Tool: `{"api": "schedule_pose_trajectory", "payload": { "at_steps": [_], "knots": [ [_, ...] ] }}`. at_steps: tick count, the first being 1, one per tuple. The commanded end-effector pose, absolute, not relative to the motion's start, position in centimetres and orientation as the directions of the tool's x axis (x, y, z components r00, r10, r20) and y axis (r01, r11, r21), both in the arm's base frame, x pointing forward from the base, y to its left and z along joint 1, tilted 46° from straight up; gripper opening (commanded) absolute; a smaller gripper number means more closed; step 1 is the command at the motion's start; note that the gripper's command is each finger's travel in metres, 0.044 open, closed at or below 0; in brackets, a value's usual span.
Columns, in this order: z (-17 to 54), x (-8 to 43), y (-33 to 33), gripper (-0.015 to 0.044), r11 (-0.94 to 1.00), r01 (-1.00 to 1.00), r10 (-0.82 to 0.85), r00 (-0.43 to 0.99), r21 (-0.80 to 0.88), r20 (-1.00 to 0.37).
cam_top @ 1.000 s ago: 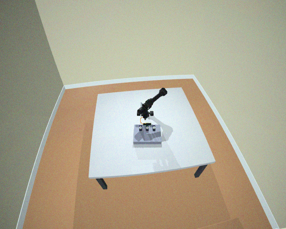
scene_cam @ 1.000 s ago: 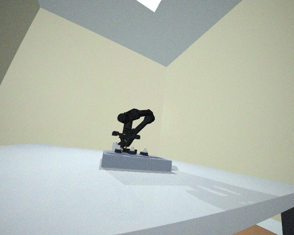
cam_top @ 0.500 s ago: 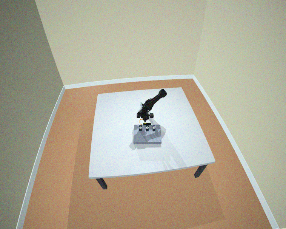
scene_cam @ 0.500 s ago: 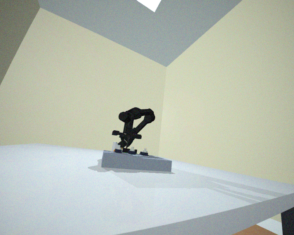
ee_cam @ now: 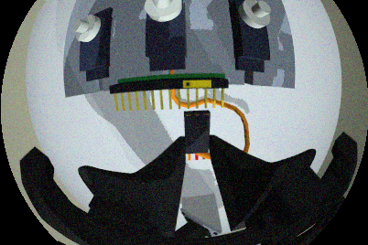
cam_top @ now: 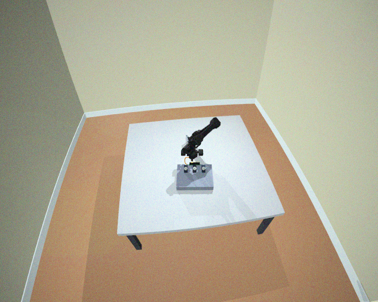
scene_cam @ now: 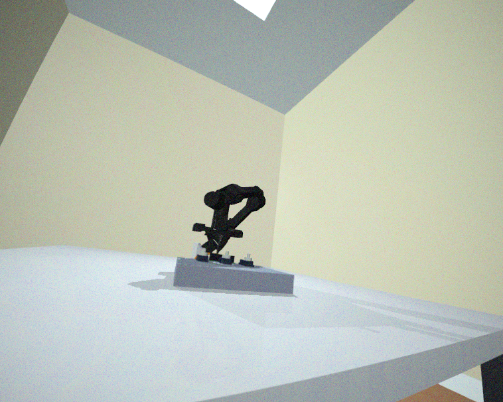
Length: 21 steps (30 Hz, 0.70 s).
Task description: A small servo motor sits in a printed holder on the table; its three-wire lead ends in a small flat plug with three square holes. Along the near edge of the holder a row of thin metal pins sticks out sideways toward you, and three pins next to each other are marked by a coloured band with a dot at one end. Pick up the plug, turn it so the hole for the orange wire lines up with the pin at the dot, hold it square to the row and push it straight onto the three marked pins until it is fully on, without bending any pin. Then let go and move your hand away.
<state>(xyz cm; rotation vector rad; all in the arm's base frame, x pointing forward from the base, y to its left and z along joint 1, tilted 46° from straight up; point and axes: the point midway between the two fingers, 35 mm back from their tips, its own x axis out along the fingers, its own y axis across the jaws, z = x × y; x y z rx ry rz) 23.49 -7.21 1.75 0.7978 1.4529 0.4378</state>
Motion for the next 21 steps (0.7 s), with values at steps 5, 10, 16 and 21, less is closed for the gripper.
{"api": "schedule_pose_trajectory", "payload": {
  "at_steps": [5,10,16,21],
  "knots": [
    [1.8,23.8,-7.2,0.0000,0.673,0.202,0.707,0.107,0.712,-0.699],
    [1.7,24.1,-7.3,0.0000,0.673,0.202,0.707,0.107,0.712,-0.699],
    [1.6,24.5,-7.4,0.0000,0.673,0.201,0.707,0.107,0.712,-0.699],
    [1.6,24.8,-7.6,0.0000,0.673,0.201,0.707,0.107,0.712,-0.699]
  ]
}}
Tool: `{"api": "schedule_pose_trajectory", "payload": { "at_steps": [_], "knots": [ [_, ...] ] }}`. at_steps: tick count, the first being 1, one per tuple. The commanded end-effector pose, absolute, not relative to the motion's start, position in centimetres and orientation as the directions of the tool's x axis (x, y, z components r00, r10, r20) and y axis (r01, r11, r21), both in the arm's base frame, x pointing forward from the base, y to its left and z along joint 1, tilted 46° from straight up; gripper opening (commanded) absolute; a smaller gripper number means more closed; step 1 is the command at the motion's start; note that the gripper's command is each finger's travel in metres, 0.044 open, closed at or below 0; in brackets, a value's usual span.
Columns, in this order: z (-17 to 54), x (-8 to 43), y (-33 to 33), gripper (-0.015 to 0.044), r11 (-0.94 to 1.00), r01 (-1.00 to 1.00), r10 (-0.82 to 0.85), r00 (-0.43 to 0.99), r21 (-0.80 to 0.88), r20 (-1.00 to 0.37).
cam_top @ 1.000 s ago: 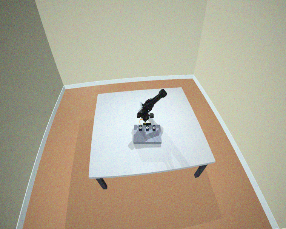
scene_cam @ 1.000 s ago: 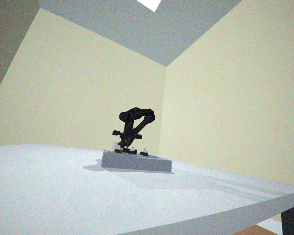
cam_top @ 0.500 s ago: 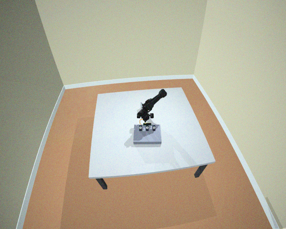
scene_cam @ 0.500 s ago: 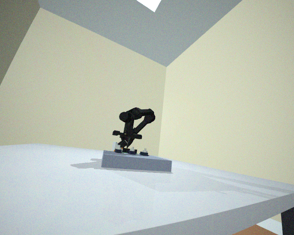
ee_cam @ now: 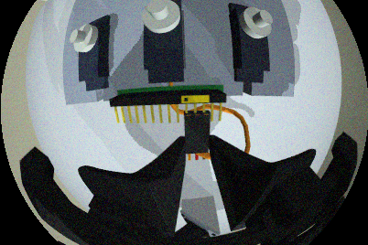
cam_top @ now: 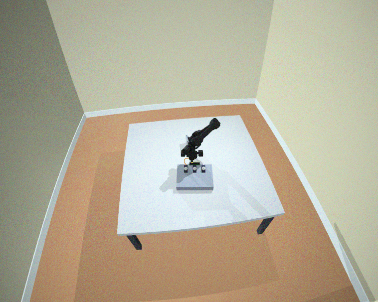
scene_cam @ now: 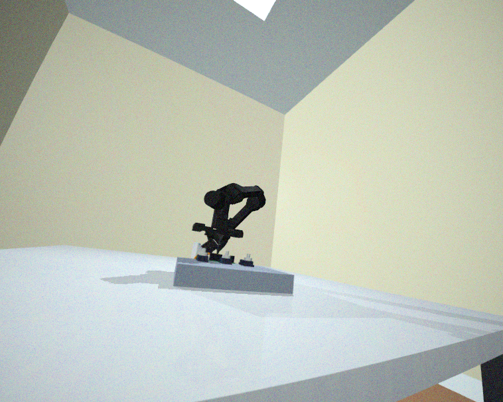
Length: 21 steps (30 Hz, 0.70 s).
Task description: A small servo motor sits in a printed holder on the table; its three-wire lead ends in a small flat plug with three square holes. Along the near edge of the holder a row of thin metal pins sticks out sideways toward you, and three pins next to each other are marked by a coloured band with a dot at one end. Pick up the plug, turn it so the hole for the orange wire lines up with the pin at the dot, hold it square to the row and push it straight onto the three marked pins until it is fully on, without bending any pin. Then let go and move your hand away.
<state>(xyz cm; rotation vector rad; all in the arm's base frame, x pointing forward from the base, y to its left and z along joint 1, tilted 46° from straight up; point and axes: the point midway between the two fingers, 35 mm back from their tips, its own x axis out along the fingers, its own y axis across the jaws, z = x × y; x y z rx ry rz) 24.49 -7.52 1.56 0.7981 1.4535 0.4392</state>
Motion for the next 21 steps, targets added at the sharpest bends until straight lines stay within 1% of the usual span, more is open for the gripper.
{"api": "schedule_pose_trajectory", "payload": {
  "at_steps": [1,13,21],
  "knots": [
    [1.56,24.81,-7.59,0.0000,0.673,0.201,0.707,0.107,0.712,-0.699],
    [1.45,25.53,-7.85,0.0000,0.673,0.201,0.707,0.108,0.712,-0.699],
    [1.47,25.16,-7.44,0.0210,0.673,0.201,0.707,0.107,0.712,-0.699]
  ]
}}
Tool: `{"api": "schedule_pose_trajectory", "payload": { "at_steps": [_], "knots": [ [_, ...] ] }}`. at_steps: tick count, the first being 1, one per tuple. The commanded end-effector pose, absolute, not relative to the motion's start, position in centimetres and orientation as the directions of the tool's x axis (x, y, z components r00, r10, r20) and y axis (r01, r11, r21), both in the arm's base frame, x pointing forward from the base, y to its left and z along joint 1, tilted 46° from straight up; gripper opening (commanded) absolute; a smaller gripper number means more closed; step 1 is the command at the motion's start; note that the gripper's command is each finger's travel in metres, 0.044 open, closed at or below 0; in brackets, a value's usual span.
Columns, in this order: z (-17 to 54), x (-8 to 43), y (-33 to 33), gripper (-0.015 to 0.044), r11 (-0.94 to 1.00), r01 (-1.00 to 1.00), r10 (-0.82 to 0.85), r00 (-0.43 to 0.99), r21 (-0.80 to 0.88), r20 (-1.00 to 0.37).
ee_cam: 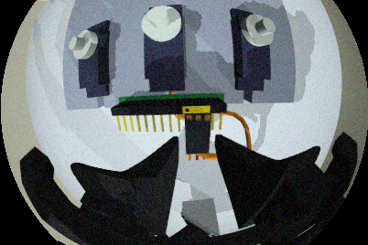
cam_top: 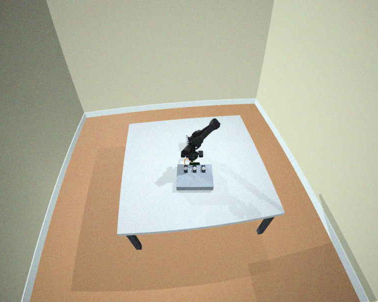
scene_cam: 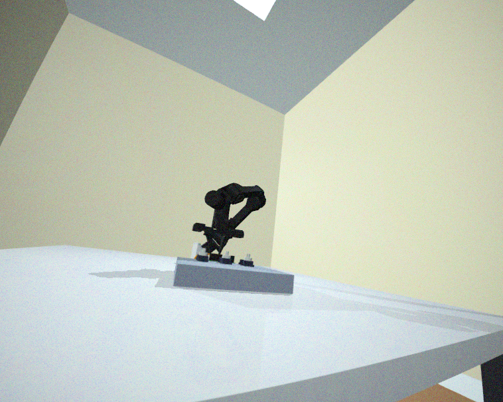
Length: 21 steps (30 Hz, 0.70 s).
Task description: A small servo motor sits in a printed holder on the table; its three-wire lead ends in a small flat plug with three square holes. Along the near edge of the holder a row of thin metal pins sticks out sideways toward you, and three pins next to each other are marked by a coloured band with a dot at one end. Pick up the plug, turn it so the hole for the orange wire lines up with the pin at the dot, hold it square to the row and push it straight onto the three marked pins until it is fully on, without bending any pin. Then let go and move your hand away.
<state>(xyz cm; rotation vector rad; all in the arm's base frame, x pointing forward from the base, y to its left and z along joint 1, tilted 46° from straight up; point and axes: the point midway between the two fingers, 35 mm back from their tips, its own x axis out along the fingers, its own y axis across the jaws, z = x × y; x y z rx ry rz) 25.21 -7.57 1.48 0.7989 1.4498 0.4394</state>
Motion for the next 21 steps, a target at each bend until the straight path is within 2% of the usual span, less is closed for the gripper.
{"api": "schedule_pose_trajectory", "payload": {
  "at_steps": [1,9,21],
  "knots": [
    [1.6,25.2,-7.6,0.0236,0.673,0.201,0.707,0.107,0.712,-0.699],
    [5.6,24.5,-11.7,0.0440,0.674,0.202,0.706,0.106,0.710,-0.700],
    [5.6,24.5,-11.7,0.0440,0.674,0.202,0.706,0.106,0.710,-0.700]
  ]
}}
